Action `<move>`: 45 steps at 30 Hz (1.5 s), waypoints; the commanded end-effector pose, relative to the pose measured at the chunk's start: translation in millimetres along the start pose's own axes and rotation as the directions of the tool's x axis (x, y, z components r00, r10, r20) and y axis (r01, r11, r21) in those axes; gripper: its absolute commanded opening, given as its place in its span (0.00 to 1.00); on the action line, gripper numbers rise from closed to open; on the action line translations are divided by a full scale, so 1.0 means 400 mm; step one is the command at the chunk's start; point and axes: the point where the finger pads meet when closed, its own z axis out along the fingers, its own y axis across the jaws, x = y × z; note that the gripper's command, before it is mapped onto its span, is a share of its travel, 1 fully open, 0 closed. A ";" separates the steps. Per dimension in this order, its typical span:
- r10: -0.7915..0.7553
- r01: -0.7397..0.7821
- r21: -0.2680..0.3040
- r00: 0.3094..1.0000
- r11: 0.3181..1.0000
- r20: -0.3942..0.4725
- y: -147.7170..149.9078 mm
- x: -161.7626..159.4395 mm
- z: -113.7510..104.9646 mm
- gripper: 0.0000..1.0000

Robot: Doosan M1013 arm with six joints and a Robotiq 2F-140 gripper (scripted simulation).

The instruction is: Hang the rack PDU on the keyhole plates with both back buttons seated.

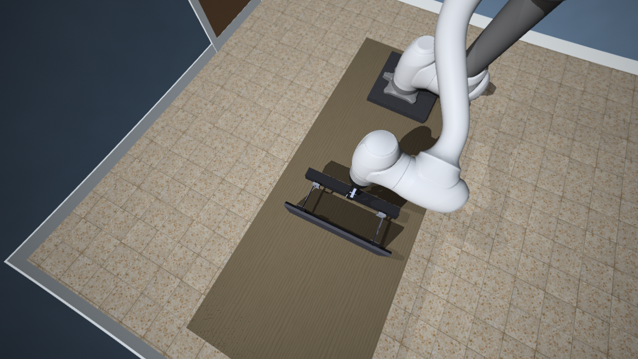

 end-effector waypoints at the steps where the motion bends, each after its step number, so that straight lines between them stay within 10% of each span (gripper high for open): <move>1: 0.004 -0.004 0.002 1.000 1.000 0.004 -0.010 0.000 0.001 0.00; 45: 0.004 -0.004 0.002 1.000 1.000 0.004 0.026 -0.002 0.002 0.00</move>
